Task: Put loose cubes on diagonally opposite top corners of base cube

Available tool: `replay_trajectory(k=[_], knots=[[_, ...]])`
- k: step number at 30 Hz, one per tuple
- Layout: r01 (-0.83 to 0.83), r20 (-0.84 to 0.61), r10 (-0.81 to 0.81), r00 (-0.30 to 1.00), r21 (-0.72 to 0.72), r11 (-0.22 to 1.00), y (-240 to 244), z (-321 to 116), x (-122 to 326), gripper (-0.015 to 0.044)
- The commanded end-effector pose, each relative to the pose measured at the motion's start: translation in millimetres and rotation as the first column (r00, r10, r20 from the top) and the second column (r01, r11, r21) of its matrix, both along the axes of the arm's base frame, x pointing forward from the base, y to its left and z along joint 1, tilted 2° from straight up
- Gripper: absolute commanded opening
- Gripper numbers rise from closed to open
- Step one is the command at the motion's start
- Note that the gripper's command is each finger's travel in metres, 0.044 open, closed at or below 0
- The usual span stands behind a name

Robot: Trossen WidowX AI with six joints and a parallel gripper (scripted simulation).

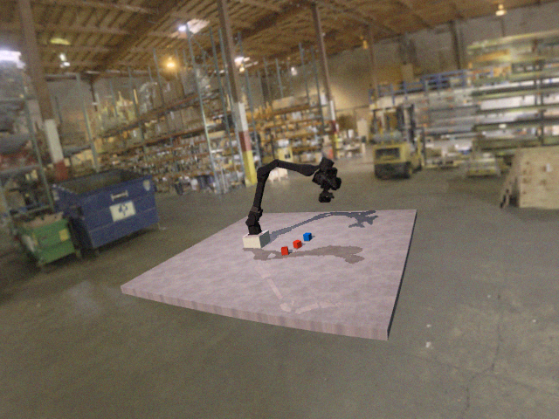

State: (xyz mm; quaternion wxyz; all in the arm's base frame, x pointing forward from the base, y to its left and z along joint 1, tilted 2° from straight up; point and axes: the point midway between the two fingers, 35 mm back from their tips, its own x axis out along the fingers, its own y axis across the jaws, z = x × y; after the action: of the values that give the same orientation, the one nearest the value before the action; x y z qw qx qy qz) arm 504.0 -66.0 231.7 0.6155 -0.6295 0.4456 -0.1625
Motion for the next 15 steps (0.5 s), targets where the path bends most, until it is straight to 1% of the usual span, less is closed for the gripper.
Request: replay_trajectory(k=[1, 8, 15], knots=[[0.037, 0.021, -0.039, 0.999, 0.102, 0.994, -15.4, -15.5, -9.3, 0.0265], [0.131, 0.059, -0.156, 0.986, 0.300, 0.945, -43.4, -39.1, -31.5, 0.0265], [0.241, 0.065, -0.311, 0.948, 0.491, 0.838, -66.7, -62.2, -59.5, 0.0265]])
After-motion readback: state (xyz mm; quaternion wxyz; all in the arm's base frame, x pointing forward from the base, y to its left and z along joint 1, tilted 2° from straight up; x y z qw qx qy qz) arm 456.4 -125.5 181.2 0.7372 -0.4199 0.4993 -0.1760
